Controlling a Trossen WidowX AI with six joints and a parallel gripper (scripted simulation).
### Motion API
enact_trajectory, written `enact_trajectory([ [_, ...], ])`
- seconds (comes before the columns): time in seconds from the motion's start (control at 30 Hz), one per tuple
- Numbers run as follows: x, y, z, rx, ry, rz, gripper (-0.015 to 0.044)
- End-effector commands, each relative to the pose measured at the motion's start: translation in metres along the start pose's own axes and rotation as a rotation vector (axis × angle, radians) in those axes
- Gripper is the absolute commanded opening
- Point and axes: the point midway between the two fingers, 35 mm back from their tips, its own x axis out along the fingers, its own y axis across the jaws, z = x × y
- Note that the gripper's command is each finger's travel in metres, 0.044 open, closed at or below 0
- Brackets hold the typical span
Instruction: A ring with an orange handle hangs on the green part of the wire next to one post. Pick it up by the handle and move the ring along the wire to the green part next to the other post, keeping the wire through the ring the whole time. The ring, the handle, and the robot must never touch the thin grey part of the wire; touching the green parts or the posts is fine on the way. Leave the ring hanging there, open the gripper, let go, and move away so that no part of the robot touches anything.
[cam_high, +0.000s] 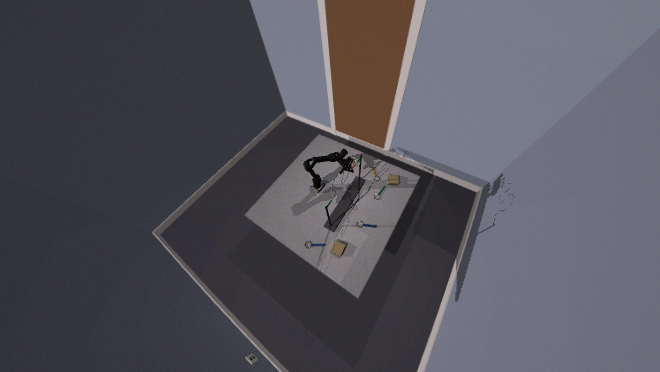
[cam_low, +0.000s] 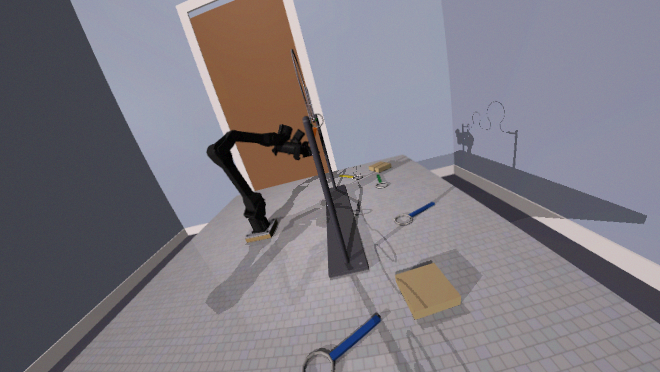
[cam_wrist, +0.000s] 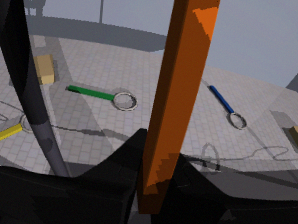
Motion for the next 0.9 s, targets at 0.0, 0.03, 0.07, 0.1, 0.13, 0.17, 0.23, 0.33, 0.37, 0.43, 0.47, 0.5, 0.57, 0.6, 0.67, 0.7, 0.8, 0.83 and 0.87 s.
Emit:
enact_trajectory([
  [0.0, -0.002, 0.004, 0.003, 0.010, -0.008, 0.000, -0.0150],
  [0.03, -0.002, 0.005, 0.003, 0.011, -0.008, 0.000, -0.0150],
  [0.07, -0.002, 0.006, 0.003, 0.011, -0.008, 0.000, -0.0150],
  [0.1, -0.002, 0.007, 0.003, 0.011, -0.008, 0.000, -0.0150],
  [0.13, -0.002, 0.008, 0.003, 0.011, -0.008, 0.000, -0.0150],
  [0.17, -0.002, 0.009, 0.003, 0.011, -0.008, 0.000, -0.0150],
  [0.23, -0.003, 0.011, 0.003, 0.011, -0.009, 0.000, -0.0150],
  [0.33, -0.003, 0.014, 0.003, 0.011, -0.009, 0.000, -0.0150],
  [0.37, -0.003, 0.015, 0.003, 0.011, -0.009, 0.000, -0.0150],
  [0.43, -0.003, 0.017, 0.003, 0.012, -0.009, 0.000, -0.0150],
  [0.47, -0.004, 0.018, 0.003, 0.012, -0.010, 0.000, -0.0150],
  [0.5, -0.004, 0.019, 0.003, 0.012, -0.010, 0.000, -0.0150],
  [0.57, -0.004, 0.020, 0.003, 0.012, -0.010, 0.001, -0.0150],
  [0.6, -0.003, 0.020, 0.003, 0.012, -0.010, 0.001, -0.0150],
  [0.67, -0.003, 0.020, 0.001, 0.012, -0.010, 0.001, -0.0150],
  [0.7, -0.002, 0.020, 0.000, 0.012, -0.010, 0.001, -0.0150],
  [0.8, 0.000, 0.021, -0.004, 0.012, -0.010, 0.001, -0.0150],
  [0.83, 0.000, 0.021, -0.006, 0.012, -0.010, 0.001, -0.0150],
  [0.87, 0.001, 0.021, -0.007, 0.012, -0.010, 0.001, -0.0150],
])
